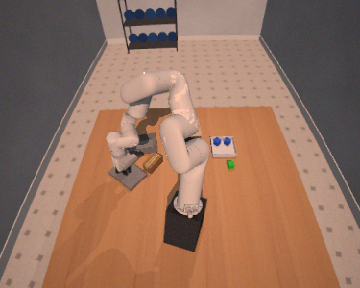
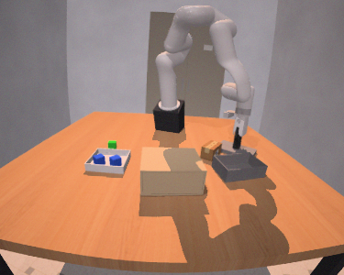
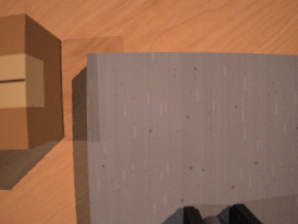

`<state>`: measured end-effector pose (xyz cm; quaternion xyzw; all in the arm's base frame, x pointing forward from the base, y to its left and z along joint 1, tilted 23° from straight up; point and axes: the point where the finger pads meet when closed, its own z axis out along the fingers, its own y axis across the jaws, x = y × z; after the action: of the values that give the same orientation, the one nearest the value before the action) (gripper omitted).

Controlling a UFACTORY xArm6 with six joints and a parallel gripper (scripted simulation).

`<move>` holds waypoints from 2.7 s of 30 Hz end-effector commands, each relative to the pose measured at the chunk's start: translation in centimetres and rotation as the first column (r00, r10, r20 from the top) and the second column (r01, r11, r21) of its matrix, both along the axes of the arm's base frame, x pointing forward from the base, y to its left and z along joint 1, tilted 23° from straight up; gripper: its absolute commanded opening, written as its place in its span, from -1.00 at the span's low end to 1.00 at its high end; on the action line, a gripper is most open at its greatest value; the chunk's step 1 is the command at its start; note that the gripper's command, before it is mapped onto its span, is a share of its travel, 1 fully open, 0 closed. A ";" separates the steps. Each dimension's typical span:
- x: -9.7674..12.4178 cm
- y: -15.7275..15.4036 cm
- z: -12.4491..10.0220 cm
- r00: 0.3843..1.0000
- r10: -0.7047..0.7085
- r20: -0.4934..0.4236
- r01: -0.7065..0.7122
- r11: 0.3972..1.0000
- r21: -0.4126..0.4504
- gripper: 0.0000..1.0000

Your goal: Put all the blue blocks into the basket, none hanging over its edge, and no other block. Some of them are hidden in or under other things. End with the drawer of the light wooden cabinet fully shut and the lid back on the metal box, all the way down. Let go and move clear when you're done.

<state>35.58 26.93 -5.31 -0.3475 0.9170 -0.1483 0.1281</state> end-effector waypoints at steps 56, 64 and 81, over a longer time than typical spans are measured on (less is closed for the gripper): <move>-4.0 2.3 11.1 1.000 0.001 0.002 -0.001 1.000 0.002 -1.00; -4.7 2.7 13.2 1.000 0.001 0.002 -0.001 1.000 0.002 -1.00; -4.4 2.7 14.0 1.000 0.024 -0.003 -0.024 1.000 -0.006 -1.00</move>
<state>30.62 29.56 8.33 -0.3496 0.9162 -0.1490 0.1273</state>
